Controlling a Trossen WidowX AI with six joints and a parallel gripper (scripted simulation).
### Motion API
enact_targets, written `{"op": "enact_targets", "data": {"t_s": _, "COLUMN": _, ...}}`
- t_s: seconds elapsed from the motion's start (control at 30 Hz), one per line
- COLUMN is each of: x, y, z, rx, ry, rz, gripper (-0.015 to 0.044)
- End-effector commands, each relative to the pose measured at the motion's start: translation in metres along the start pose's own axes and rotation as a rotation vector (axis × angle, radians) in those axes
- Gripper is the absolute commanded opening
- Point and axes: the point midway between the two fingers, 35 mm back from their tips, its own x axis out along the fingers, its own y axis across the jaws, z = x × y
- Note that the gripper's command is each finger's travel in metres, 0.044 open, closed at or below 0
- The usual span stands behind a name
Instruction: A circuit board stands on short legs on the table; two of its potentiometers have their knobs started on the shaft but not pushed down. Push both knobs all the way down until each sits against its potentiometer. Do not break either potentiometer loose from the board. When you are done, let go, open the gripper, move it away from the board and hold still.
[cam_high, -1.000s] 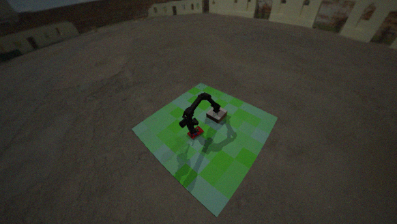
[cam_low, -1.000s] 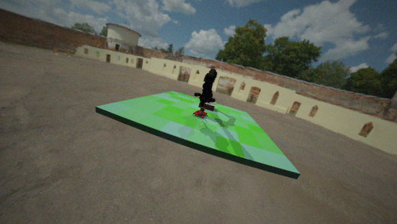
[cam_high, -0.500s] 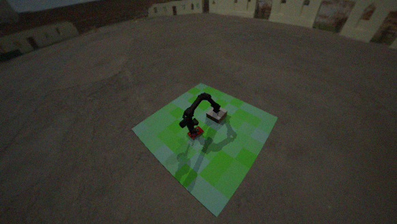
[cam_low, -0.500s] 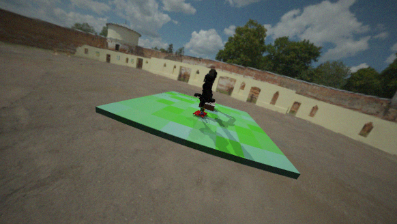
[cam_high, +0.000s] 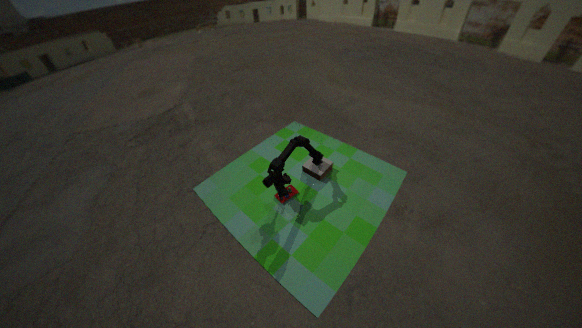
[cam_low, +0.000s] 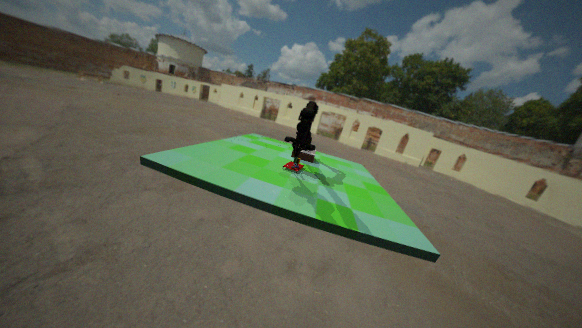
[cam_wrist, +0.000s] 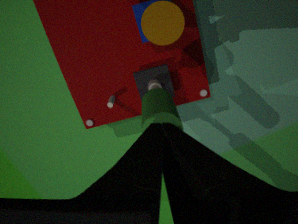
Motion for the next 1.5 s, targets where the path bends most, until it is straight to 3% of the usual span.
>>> {"op": "enact_targets", "data": {"t_s": 0.0, "x": 0.0, "y": -0.001, "z": 0.0, "rx": -0.006, "ry": -0.003, "rz": -0.005, "gripper": 0.0}}
{"op": "enact_targets", "data": {"t_s": 1.47, "x": 0.021, "y": -0.001, "z": 0.001, "rx": -0.006, "ry": -0.003, "rz": -0.005, "gripper": 0.0}}
